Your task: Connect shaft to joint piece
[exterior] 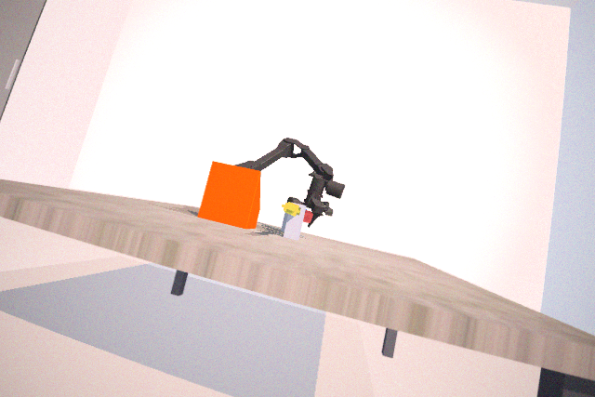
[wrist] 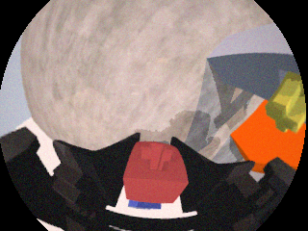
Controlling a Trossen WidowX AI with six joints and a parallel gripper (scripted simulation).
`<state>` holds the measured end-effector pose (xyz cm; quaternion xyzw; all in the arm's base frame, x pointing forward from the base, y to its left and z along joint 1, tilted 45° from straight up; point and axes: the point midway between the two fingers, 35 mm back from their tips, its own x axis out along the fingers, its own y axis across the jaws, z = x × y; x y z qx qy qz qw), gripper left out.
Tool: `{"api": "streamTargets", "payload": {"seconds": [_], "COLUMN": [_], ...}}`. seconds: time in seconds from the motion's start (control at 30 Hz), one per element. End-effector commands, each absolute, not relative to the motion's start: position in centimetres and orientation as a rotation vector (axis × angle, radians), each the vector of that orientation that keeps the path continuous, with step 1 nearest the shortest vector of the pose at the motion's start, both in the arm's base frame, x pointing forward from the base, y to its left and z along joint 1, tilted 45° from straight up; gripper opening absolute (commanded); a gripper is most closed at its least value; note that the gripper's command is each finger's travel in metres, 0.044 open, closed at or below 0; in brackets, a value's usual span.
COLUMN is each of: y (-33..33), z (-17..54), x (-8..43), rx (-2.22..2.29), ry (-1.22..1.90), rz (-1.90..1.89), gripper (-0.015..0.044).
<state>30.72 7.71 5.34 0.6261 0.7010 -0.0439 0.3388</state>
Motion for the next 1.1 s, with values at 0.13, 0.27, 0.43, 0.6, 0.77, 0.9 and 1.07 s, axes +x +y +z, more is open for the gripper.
{"api": "streamTargets", "payload": {"seconds": [0.13,0.27,0.43,0.6,0.77,0.9,1.07], "y": [7.77,7.77,7.77,7.77,7.77,7.71,7.71], "z": [5.37,5.37,5.37,5.37,5.37,5.34,5.34], "x": [30.70,30.70,30.70,30.70,30.70,30.71,30.71], "rx": [1.635,1.635,1.635,1.635,1.635,1.631,1.631], "ry": [1.828,1.828,1.828,1.828,1.828,1.826,1.826], "rz": [-0.116,-0.116,-0.116,-0.116,-0.116,-0.114,-0.114], "gripper": [0.0182,0.0182,0.0182,0.0182,0.0182,0.0147,0.0094]}}
